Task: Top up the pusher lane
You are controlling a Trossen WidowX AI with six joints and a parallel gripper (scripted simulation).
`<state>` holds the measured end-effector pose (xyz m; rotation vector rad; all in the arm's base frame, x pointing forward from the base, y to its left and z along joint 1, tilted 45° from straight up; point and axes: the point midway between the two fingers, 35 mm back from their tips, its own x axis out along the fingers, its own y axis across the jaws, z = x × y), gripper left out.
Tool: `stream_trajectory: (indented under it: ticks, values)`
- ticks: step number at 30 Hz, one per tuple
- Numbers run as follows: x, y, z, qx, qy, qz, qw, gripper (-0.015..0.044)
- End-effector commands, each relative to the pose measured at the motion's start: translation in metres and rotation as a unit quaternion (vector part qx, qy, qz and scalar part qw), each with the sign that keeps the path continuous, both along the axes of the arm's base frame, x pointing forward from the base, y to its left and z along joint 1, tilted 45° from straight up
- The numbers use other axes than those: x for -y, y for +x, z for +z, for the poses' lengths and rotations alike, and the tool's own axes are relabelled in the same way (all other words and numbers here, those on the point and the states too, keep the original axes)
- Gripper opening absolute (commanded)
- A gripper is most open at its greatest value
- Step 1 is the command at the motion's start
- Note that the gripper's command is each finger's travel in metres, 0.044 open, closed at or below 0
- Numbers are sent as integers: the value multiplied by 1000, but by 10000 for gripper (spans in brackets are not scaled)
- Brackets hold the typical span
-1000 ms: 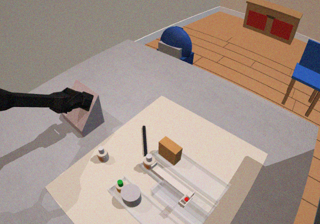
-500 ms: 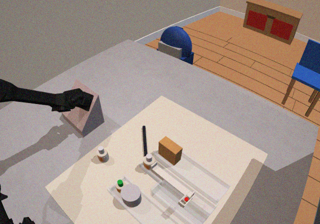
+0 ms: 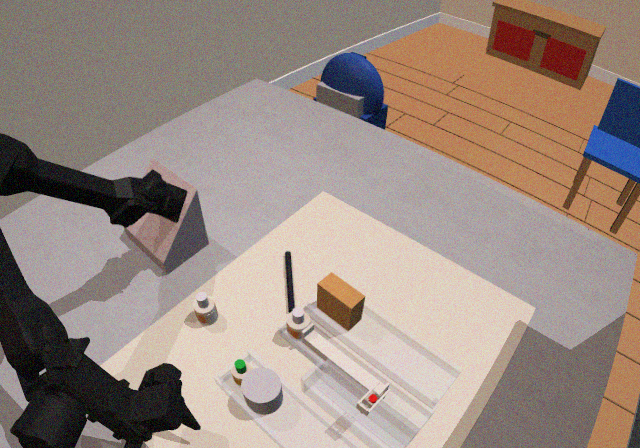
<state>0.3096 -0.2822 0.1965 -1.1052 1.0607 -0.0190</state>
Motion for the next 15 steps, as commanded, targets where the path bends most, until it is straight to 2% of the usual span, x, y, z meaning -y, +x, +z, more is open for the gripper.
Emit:
stream_trajectory:
  ticks: [1, 8, 15]
  values:
    - [-60, -6, -43, -28, 102, -94, 990, 440]
    - [-132, -35, -86, -71, 158, -229, 958, 440]
    - [-182, -83, -112, -90, 127, -368, 917, 440]
